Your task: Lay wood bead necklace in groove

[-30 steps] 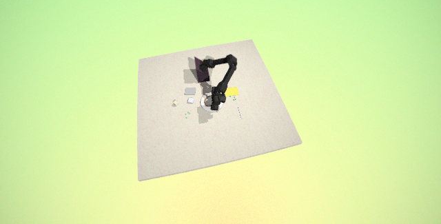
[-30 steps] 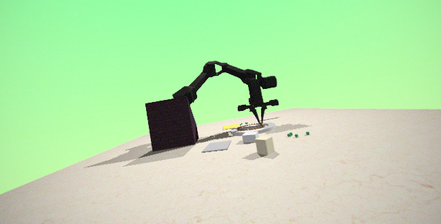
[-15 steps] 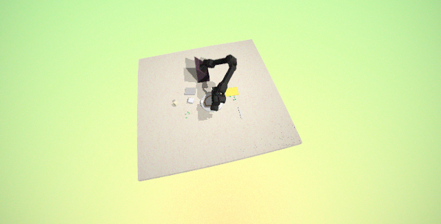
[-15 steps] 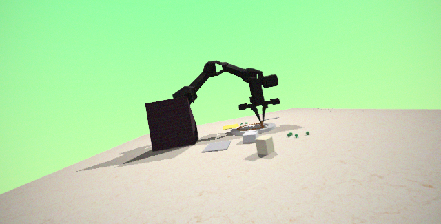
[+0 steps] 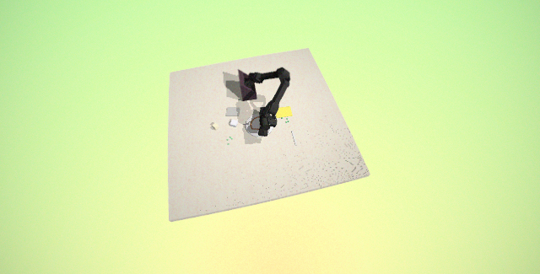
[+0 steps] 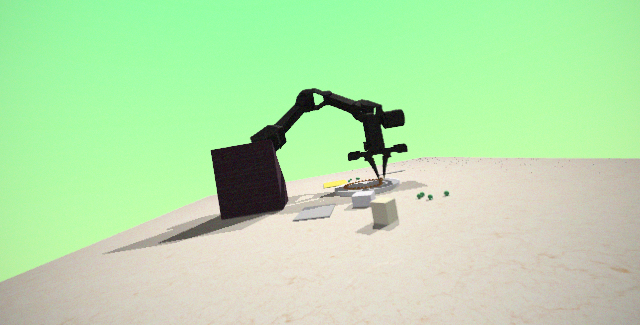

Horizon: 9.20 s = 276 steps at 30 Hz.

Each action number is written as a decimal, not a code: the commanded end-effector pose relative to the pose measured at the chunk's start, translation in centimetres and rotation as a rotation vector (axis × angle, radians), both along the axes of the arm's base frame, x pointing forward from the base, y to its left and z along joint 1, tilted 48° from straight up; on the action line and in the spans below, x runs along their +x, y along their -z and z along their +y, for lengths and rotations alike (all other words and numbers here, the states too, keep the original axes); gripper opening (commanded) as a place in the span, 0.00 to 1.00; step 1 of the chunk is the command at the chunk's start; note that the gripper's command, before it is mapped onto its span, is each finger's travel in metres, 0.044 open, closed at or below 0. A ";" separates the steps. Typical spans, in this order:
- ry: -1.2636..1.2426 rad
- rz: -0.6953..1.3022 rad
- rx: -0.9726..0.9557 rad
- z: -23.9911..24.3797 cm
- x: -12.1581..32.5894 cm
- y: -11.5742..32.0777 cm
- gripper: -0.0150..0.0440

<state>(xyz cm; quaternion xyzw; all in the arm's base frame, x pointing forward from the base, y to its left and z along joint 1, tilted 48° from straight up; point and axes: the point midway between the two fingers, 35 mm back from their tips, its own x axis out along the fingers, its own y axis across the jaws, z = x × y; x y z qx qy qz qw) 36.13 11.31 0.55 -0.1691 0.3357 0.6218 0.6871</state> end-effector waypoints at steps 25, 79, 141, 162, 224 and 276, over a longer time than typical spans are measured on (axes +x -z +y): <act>0.005 0.004 0.003 -0.4 -0.1 -0.3 1.00; 0.192 0.210 0.000 -5.3 -2.4 6.3 0.46; 0.192 0.210 0.000 -5.5 -2.1 6.4 0.25; 0.191 0.210 0.000 -6.1 -2.2 5.9 1.00; -0.063 -0.072 -0.001 -5.1 -1.9 5.2 0.46; -0.063 -0.071 -0.001 -5.5 -1.3 5.3 0.25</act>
